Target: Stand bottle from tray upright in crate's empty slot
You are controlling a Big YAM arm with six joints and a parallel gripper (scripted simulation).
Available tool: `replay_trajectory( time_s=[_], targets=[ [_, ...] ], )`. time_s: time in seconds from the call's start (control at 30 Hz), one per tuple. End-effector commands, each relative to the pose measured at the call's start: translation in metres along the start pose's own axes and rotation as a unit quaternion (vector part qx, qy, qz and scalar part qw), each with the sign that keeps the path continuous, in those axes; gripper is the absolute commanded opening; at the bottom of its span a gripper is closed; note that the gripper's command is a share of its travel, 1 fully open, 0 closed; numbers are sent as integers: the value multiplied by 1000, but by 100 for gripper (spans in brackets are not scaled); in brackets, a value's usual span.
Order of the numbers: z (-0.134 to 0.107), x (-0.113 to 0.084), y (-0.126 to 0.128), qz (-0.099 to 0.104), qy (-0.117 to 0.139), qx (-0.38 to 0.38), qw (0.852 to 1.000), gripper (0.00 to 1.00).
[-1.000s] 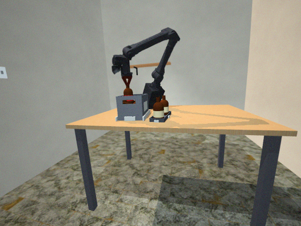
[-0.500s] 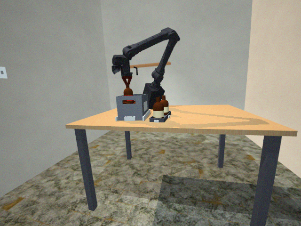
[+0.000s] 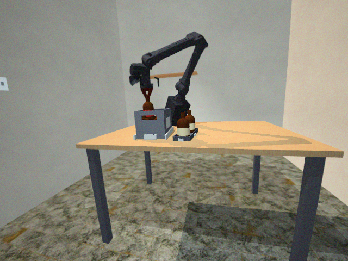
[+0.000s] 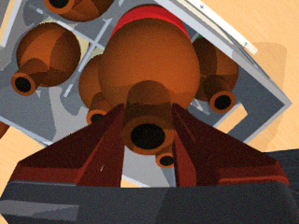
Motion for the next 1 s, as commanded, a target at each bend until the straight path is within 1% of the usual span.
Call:
replay_trajectory(
  time_s=[0.0,0.27,0.5,0.57,0.6,0.7,0.8,0.97],
  targets=[
    [8,-3,5,0,-9,-2,1000,0],
    [7,-2,5,0,-9,-2,1000,0],
    [1,7,2,0,1,2,1000,0],
    [1,7,2,0,1,2,1000,0],
    [8,-2,4,0,-10,0,1000,0],
    [2,8,4,0,-1,-1,1000,0],
    [1,14,1,-1,4,3,1000,0],
    [3,13,5,0,-4,-2,1000,0]
  ],
)
Point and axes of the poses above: the point where the finger pads meet when closed, its own x axis out along the fingers, its own y axis across the jaws, z = x × y, the point moved 4 cm from there along -x, back along the fingers, and after that the axes turned 9 degrees about -x, right-handed, at the moved point
